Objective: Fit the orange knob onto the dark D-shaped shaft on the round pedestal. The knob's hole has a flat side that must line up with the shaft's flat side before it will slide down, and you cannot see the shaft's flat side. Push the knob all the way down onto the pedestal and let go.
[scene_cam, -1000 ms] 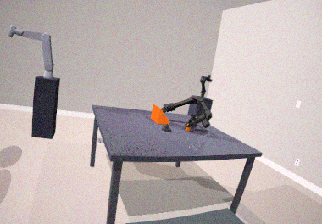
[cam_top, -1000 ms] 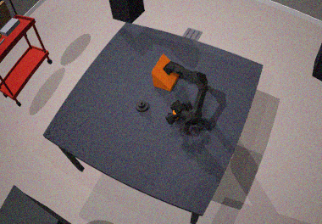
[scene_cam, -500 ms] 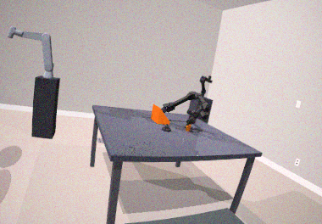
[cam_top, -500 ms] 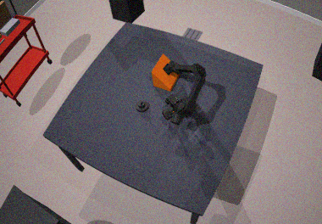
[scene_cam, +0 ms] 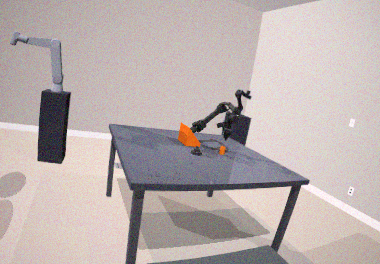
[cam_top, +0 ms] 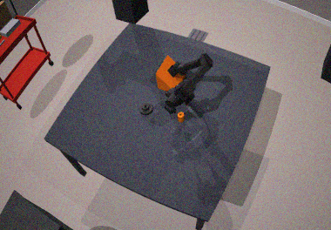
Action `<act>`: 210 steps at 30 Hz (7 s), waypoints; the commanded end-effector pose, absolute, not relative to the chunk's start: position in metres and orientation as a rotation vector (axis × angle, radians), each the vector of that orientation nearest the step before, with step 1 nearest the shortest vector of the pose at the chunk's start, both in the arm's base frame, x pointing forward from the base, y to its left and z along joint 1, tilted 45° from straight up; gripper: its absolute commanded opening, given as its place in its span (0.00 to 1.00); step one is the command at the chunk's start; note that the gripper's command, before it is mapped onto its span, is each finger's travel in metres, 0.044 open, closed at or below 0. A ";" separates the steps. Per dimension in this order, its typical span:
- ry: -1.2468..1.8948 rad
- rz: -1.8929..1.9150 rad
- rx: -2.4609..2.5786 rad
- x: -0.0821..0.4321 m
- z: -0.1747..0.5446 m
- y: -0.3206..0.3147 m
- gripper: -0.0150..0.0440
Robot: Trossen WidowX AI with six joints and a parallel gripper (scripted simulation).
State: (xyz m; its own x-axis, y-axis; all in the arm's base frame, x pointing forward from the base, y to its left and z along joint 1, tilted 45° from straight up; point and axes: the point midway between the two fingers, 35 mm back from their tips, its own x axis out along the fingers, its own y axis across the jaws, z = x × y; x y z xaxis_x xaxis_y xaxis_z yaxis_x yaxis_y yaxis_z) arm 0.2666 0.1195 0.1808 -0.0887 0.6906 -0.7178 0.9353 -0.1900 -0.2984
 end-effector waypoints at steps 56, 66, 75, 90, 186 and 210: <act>1.485 0.773 0.448 0.262 0.143 0.157 1.00; 1.483 0.773 0.443 0.262 0.131 0.168 1.00; 1.484 0.773 0.445 0.261 0.121 0.178 1.00; 1.485 0.774 0.450 0.258 0.105 0.195 1.00; 1.498 0.736 0.452 0.315 0.083 0.026 0.25; 1.491 0.753 0.442 0.316 0.016 -0.014 0.25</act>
State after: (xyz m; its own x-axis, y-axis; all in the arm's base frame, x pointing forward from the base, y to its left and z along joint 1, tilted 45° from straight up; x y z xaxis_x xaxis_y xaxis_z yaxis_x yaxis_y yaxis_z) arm 0.3171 -0.0092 0.0242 -0.0785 0.6871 -0.7223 -0.1718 0.7044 0.6887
